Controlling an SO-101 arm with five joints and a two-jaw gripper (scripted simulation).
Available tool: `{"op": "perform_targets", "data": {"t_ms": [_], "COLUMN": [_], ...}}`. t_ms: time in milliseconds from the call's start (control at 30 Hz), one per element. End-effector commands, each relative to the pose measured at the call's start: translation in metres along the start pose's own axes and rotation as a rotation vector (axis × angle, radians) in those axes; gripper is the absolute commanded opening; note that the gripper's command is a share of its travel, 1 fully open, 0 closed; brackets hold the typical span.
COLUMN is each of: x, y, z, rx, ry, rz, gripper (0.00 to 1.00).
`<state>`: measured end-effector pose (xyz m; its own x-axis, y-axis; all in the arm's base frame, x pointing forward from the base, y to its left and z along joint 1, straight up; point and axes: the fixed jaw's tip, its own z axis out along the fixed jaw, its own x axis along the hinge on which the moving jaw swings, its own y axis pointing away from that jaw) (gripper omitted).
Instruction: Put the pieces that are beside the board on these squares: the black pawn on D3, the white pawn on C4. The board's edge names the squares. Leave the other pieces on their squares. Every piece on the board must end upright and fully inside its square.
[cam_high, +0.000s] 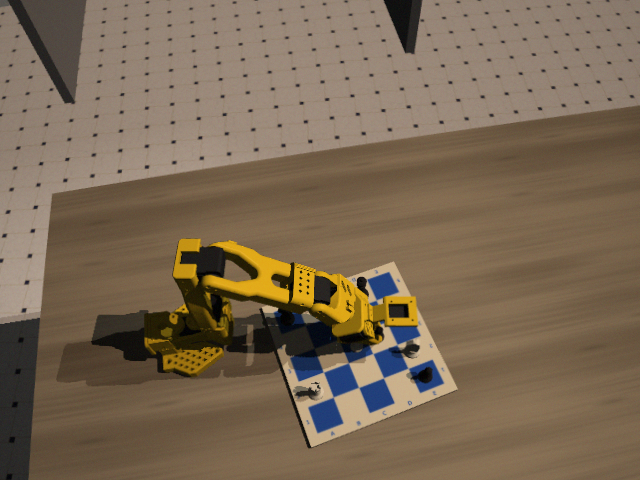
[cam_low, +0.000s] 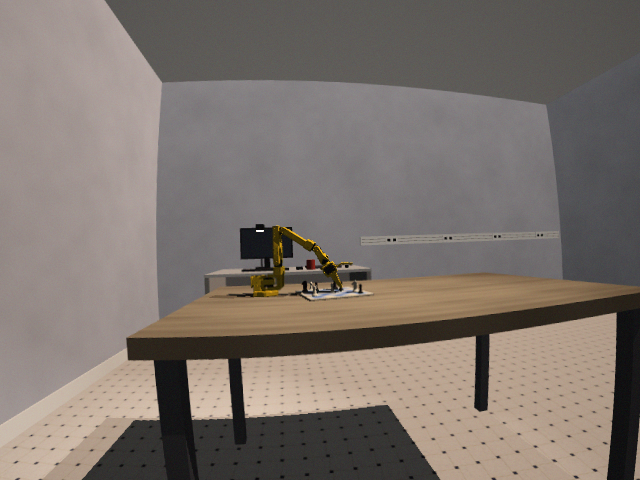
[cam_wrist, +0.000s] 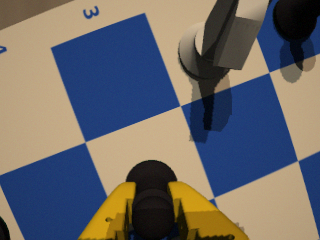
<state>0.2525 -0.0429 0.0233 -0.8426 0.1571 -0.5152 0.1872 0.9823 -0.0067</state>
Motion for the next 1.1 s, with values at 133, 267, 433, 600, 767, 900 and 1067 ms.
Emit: {"op": "perform_targets", "data": {"t_ms": [133, 267, 433, 600, 767, 900, 1067], "x": [-0.0027, -0.0060, -0.0092, -0.0092, -0.0091, -0.0083, -0.0068], "y": [0.0020, 0.0019, 0.0019, 0.0019, 0.0019, 0.0019, 0.0019], "z": [-0.0023, -0.0037, -0.0051, -0.0051, -0.0049, -0.0036, -0.0008], "rx": [-0.005, -0.005, -0.004, -0.004, -0.004, -0.004, -0.004], "ry": [-0.009, -0.009, -0.010, -0.010, -0.010, -0.010, -0.010], "rz": [-0.007, -0.006, -0.006, -0.006, -0.006, -0.006, -0.006], "gripper": [0.00, 0.00, 0.00, 0.00, 0.00, 0.00, 0.00]}}
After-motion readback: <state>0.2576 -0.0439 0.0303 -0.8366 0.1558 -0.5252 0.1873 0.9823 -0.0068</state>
